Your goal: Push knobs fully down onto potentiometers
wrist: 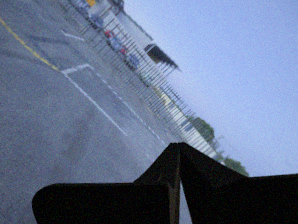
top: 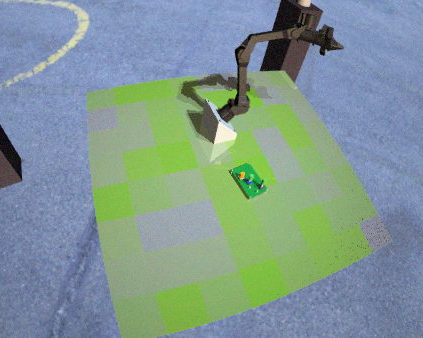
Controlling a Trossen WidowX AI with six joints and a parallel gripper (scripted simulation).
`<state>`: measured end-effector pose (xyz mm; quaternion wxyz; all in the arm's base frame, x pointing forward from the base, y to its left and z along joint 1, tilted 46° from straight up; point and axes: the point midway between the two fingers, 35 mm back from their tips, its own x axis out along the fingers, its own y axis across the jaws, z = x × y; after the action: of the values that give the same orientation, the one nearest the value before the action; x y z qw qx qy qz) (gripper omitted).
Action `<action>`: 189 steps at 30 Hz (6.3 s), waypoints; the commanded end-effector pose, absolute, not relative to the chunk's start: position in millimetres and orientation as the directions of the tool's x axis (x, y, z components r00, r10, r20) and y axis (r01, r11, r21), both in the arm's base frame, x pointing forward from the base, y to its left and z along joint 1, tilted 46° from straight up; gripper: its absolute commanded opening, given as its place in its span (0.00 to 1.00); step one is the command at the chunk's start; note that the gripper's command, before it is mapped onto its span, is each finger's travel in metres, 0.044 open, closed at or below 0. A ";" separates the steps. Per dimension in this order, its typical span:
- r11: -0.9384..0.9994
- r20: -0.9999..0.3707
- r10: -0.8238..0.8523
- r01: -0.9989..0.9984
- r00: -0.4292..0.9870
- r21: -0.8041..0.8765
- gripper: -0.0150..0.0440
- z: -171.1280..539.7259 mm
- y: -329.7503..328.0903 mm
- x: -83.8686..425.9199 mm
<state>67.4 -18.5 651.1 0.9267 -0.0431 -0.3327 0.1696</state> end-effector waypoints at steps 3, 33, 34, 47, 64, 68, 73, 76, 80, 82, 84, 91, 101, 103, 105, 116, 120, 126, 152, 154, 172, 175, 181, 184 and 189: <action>0.920 0.515 0.370 -0.229 0.773 -0.319 0.25 636.6 25.4 94.1; 0.571 -0.216 0.331 -0.377 0.919 -0.729 0.25 462.4 123.5 302.2; 0.560 -0.246 0.326 -0.396 0.913 -0.728 0.25 453.5 122.7 309.1; 0.511 -0.605 0.255 -0.636 0.754 -0.578 0.25 331.4 83.5 376.5; 0.585 -0.869 0.316 -0.799 0.381 -0.138 0.25 180.6 5.2 392.7; 0.609 -0.883 0.364 -0.793 0.296 -0.015 0.25 151.0 -12.3 386.4; 0.630 -0.875 0.436 -0.765 0.210 0.131 0.25 119.4 -31.5 375.8; 0.639 -0.858 0.485 -0.738 0.167 0.218 0.25 102.3 -41.8 368.0; 0.644 -0.823 0.555 -0.690 0.123 0.331 0.25 81.6 -54.4 356.6; 0.643 -0.800 0.590 -0.661 0.107 0.386 0.25 72.1 -60.2 350.7; 0.640 -0.774 0.626 -0.631 0.096 0.439 0.25 63.3 -65.8 344.6; 0.623 -0.706 0.703 -0.556 0.088 0.550 0.25 45.6 -77.0 330.9; 0.622 -0.705 0.703 -0.557 0.089 0.551 0.25 31.6 -62.8 332.8; 0.622 -0.705 0.703 -0.557 0.089 0.551 0.25 31.6 -62.8 332.8; 0.622 -0.705 0.703 -0.557 0.089 0.551 0.25 31.1 -62.3 332.9; 0.622 -0.705 0.704 -0.557 0.089 0.551 0.25 19.8 -50.9 334.4; 0.622 -0.705 0.704 -0.557 0.089 0.551 0.25 16.9 -47.9 334.6; 0.622 -0.705 0.704 -0.557 0.089 0.551 0.25 16.9 -47.9 334.6; 0.621 -0.704 0.704 -0.557 0.089 0.551 0.25 13.8 -44.7 335.0; 0.621 -0.704 0.704 -0.557 0.089 0.551 0.25 13.5 -44.3 335.1; 0.622 -0.704 0.704 -0.557 0.089 0.551 0.25 14.1 -44.9 335.0; 0.622 -0.704 0.704 -0.557 0.089 0.551 0.25 14.1 -44.9 335.0; 0.621 -0.704 0.704 -0.557 0.089 0.551 0.25 12.6 -43.4 335.2; 0.621 -0.704 0.704 -0.557 0.089 0.551 0.25 12.6 -43.4 335.2; 0.621 -0.704 0.704 -0.557 0.089 0.551 0.25 12.6 -43.4 335.2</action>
<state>335.6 -45.0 13.6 0.7351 0.0685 0.5208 0.4286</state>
